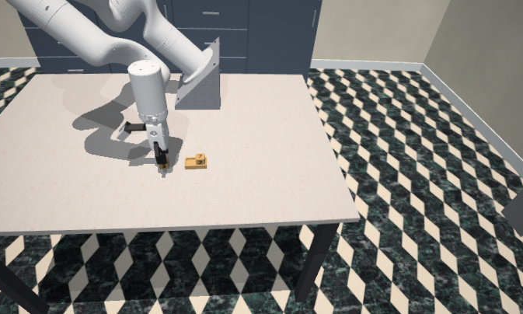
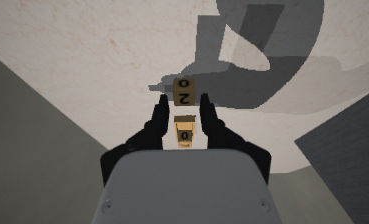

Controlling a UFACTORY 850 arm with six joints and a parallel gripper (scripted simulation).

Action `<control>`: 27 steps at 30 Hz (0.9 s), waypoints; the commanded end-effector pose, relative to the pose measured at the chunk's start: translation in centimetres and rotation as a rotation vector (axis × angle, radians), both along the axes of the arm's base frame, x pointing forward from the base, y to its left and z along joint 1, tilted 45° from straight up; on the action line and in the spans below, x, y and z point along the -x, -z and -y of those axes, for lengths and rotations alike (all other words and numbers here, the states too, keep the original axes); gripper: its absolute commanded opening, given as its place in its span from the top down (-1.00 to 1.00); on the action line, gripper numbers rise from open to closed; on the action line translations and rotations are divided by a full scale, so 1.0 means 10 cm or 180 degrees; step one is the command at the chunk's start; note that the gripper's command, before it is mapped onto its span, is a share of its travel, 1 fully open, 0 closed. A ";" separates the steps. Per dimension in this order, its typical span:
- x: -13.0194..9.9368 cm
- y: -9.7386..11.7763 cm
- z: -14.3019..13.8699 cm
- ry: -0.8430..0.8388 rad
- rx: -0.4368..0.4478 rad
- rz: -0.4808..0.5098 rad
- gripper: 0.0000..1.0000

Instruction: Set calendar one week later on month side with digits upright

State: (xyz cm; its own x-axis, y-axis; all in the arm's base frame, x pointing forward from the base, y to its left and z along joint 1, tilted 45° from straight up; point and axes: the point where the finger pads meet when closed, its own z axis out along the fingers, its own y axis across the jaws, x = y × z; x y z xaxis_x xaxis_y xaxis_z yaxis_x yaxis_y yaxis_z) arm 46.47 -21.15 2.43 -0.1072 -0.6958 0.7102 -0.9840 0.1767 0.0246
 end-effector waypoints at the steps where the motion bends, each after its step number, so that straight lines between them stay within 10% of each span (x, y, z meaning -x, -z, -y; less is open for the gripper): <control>1: -0.01 0.00 0.00 -0.0002 0.0000 0.0004 0.05; 27: 0.02 0.12 0.12 -0.0002 0.0000 0.0004 0.05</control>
State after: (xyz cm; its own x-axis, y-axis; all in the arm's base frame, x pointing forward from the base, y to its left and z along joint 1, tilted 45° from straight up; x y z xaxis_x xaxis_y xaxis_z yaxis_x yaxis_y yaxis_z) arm 46.27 -22.11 1.45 -0.1071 -0.6958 0.7102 -0.9839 0.1769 0.0248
